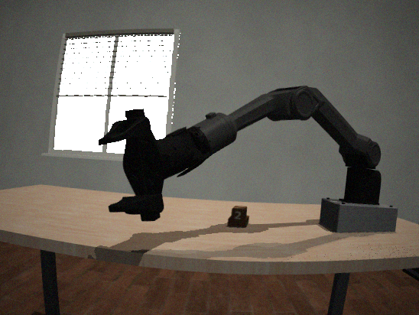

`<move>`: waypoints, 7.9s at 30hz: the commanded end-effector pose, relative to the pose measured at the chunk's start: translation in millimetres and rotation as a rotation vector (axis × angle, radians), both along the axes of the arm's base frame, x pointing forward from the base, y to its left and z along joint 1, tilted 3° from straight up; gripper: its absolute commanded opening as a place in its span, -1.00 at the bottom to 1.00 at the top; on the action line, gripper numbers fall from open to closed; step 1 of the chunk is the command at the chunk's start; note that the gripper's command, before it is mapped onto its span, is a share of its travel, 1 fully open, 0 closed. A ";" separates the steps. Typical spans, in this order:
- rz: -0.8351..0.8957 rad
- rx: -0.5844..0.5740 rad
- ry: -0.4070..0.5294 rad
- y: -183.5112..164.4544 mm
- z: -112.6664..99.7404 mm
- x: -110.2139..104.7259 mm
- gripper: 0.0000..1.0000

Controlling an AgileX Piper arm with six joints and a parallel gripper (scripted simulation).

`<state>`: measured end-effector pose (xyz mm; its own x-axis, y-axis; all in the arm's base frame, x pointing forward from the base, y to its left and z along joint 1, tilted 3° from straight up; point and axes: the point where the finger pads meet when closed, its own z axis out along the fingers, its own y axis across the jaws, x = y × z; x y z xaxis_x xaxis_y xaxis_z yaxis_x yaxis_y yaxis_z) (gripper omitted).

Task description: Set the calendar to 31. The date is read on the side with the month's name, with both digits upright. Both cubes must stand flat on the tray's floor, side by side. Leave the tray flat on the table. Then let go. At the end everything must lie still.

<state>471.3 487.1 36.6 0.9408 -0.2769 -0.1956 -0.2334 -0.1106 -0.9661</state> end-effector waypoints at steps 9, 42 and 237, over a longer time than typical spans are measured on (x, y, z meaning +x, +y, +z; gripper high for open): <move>0.000 0.002 -0.002 0.1 1.6 0.2 1.00; -1.052 0.014 0.513 -261.7 50.3 140.0 1.00; -2.901 2.246 1.818 -504.9 -57.9 -175.3 0.20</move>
<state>296.4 -18.1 -20.7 0.1473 0.9889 -0.0167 0.9881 -0.1479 -0.0419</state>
